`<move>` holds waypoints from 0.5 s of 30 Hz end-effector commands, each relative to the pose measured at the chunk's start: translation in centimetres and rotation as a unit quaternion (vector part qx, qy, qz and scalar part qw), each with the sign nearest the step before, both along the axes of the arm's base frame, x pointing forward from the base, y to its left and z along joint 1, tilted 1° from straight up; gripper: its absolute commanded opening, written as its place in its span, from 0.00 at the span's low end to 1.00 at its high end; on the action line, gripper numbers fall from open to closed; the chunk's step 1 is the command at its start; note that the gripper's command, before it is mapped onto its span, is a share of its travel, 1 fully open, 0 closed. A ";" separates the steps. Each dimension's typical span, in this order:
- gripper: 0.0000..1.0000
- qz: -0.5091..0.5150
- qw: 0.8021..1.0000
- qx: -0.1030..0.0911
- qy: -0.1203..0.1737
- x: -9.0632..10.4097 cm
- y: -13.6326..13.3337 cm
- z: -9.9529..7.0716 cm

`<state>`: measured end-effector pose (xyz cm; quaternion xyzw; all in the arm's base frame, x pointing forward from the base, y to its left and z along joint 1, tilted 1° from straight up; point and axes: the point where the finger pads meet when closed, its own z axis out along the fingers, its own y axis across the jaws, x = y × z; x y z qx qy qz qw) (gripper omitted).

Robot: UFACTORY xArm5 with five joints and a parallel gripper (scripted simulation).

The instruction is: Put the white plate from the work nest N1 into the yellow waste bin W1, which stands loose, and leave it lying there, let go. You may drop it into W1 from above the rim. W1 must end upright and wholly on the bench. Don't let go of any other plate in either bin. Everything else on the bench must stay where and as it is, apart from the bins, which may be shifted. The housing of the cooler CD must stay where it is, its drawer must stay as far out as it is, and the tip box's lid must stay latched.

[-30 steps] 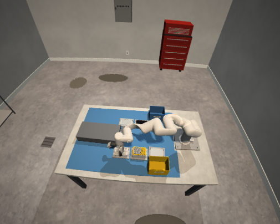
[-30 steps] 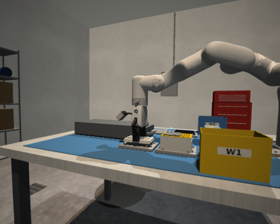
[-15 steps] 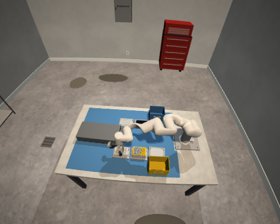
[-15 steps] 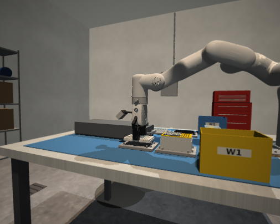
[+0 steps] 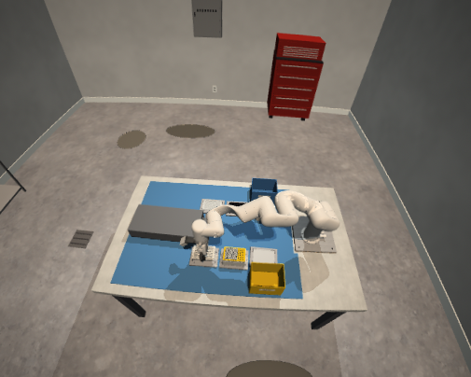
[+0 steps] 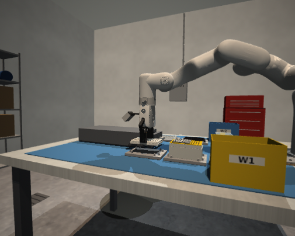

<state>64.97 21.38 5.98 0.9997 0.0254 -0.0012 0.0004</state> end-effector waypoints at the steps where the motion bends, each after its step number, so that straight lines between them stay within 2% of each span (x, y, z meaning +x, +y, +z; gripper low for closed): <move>1: 0.00 0.000 1.000 0.001 -0.002 0.1 0.0 0.7; 15: 0.00 0.000 1.000 0.001 -0.002 0.1 0.0 2.9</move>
